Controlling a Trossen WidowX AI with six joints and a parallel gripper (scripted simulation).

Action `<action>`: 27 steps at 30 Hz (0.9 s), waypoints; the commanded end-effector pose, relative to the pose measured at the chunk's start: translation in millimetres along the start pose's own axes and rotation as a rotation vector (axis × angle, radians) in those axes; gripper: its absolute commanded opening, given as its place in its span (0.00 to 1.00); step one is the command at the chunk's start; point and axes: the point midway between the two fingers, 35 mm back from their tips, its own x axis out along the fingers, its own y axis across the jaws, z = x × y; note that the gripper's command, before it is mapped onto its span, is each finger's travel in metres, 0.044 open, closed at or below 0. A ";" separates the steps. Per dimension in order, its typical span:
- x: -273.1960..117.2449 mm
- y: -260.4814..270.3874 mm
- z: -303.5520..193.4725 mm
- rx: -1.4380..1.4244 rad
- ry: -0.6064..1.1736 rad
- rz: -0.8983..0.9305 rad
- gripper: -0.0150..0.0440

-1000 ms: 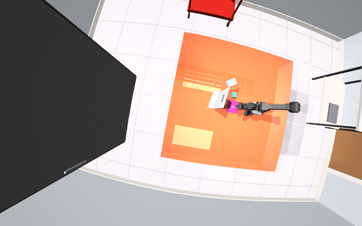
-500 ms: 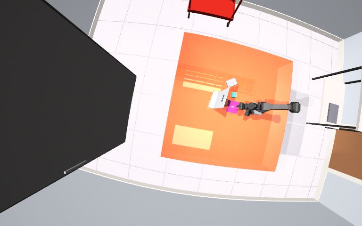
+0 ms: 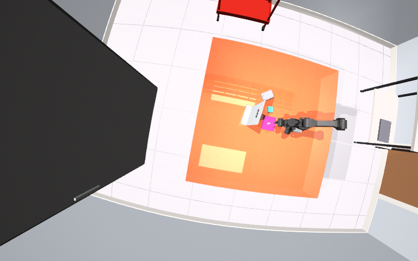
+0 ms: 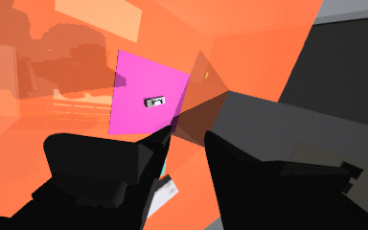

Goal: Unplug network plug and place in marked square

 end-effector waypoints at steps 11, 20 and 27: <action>-13.5 -7.2 0.0 0.000 0.000 0.000 0.52; -34.9 -26.1 -0.1 0.002 0.002 -0.004 0.52; -53.0 -38.9 -0.2 0.003 0.003 -0.006 0.52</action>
